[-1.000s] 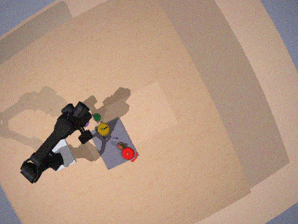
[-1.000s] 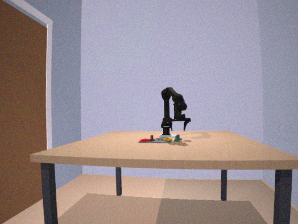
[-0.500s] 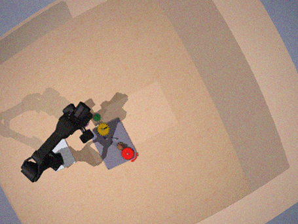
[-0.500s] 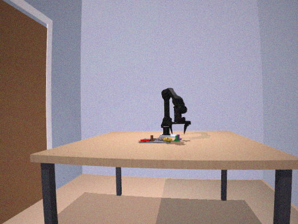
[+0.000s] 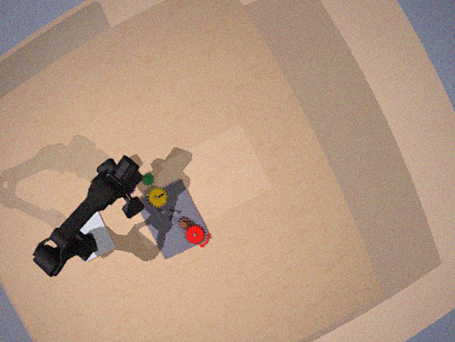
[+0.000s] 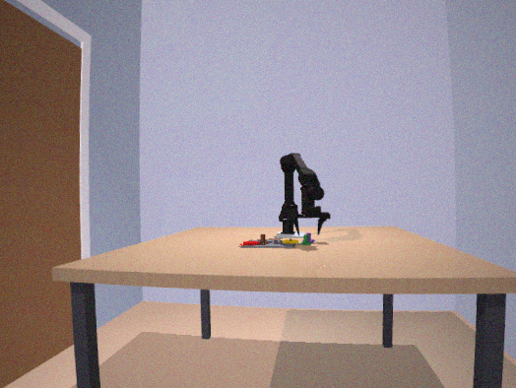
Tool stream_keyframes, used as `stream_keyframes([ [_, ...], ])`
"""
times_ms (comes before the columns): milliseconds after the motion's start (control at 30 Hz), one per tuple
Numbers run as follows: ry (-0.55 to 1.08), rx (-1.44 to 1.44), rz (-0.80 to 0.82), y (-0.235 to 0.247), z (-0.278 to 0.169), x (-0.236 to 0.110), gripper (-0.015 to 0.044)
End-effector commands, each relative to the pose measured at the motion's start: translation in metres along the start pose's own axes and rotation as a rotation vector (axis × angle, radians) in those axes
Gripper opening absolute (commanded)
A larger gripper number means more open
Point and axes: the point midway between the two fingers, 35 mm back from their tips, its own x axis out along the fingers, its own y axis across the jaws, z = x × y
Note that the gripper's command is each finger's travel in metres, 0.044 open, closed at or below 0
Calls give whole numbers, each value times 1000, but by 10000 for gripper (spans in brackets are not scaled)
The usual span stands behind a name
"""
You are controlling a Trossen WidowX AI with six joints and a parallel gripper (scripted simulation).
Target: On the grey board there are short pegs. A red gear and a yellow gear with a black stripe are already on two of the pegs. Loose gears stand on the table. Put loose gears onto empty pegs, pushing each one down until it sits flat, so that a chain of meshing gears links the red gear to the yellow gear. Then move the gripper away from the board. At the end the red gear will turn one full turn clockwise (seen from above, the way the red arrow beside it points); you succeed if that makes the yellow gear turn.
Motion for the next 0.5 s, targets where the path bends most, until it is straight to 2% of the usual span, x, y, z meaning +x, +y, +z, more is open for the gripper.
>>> stream_keyframes([
  [0, 1, -3, -1, 0, 0, 1, 335],
  [333, 1, -3, -1, 0, 0, 1, 73],
  [467, 1, -3, -1, 0, 0, 1, 46],
])
